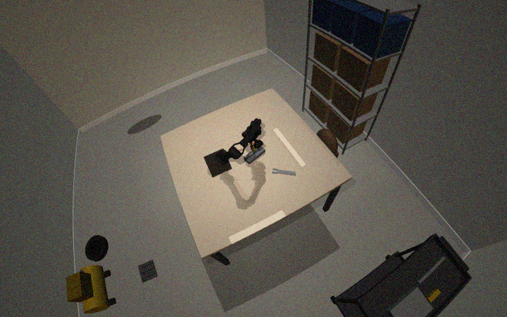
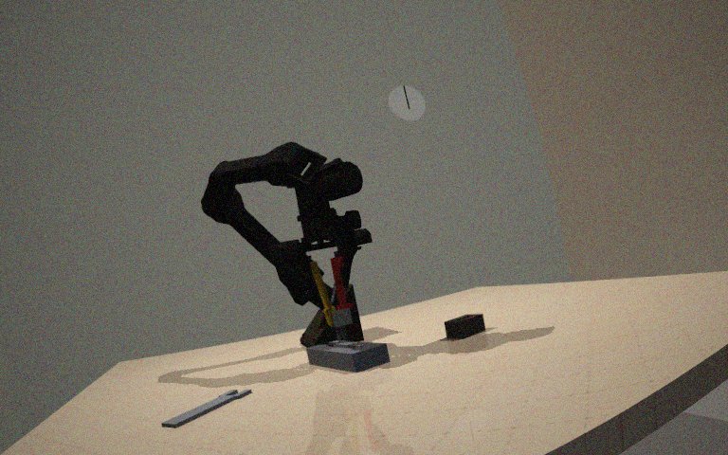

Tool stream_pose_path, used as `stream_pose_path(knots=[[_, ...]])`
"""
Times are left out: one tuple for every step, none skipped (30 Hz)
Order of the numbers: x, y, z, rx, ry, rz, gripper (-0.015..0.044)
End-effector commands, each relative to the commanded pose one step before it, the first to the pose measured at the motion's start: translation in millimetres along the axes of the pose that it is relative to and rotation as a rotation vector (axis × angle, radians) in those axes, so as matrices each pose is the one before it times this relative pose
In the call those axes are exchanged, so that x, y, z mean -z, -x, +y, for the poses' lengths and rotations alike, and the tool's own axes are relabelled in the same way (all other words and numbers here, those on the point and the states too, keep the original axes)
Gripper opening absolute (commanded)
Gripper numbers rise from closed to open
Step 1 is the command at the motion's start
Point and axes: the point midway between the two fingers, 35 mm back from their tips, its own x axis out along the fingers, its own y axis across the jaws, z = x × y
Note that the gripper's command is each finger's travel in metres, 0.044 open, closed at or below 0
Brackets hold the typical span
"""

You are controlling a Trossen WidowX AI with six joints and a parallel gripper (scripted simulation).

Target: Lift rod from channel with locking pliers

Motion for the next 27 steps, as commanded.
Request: stream_pose_path(knots=[[-1.33, 1.81, 0.47, -0.00555, -0.0054, -0.00513, 0.0316], [0.02, -0.08, -0.06, 0.00001, 0.0000, 0.00000, 0.0316], [0.01, -0.05, -0.04, 0.00000, 0.0000, 0.00000, 0.0316], [0.02, -0.08, -0.06, 0.00001, 0.0000, 0.00000, 0.0316], [0.01, -0.05, -0.04, 0.00000, 0.0000, 0.00000, 0.0316], [0.02, -0.09, -0.06, 0.00001, 0.0000, 0.00000, 0.0316], [0.01, -0.05, -0.04, 0.00000, 0.0000, 0.00000, 0.0316], [0.02, -0.08, -0.06, 0.00001, 0.0000, 0.00000, 0.0316], [0.01, -0.05, -0.04, 0.00000, 0.0000, 0.00000, 0.0316], [0.02, -0.09, -0.06, 0.00001, 0.0000, 0.00000, 0.0316], [0.01, -0.05, -0.04, 0.00000, 0.0000, 0.00000, 0.0316], [0.02, -0.09, -0.06, 0.00001, 0.0000, 0.00000, 0.0316], [0.01, -0.05, -0.04, 0.00000, 0.0000, 0.00000, 0.0316], [0.02, -0.08, -0.06, 0.00001, 0.0000, 0.00000, 0.0316], [0.01, -0.05, -0.04, 0.00000, 0.0000, 0.00000, 0.0316], [0.01, -0.06, -0.04, 0.00000, 0.0000, 0.00000, 0.0316], [0.01, -0.04, -0.02, 0.00000, 0.0000, 0.00000, 0.0316], [0.00, -0.18, -0.01, 0.00001, 0.0000, 0.00000, 0.0316], [0.00, -0.33, -0.01, 0.00001, 0.0000, 0.00000, 0.0316], [0.00, -0.41, -0.01, 0.00001, 0.0000, 0.00000, 0.0316], [-0.01, -0.54, -0.02, 0.00002, 0.0000, -0.00001, 0.0316], [-0.01, -0.70, -0.03, 0.00002, 0.0000, -0.00001, 0.0316], [0.00, -0.87, -0.04, 0.00003, 0.0000, -0.00001, 0.0316], [0.01, -1.01, -0.04, 0.00003, 0.0000, -0.00001, 0.0316], [0.04, -1.05, -0.03, 0.00003, 0.0000, -0.00001, 0.0316], [0.06, -1.05, -0.02, 0.00003, 0.0000, -0.00001, 0.0316], [0.08, -1.03, -0.02, 0.00003, 0.0000, 0.00000, 0.0316]])
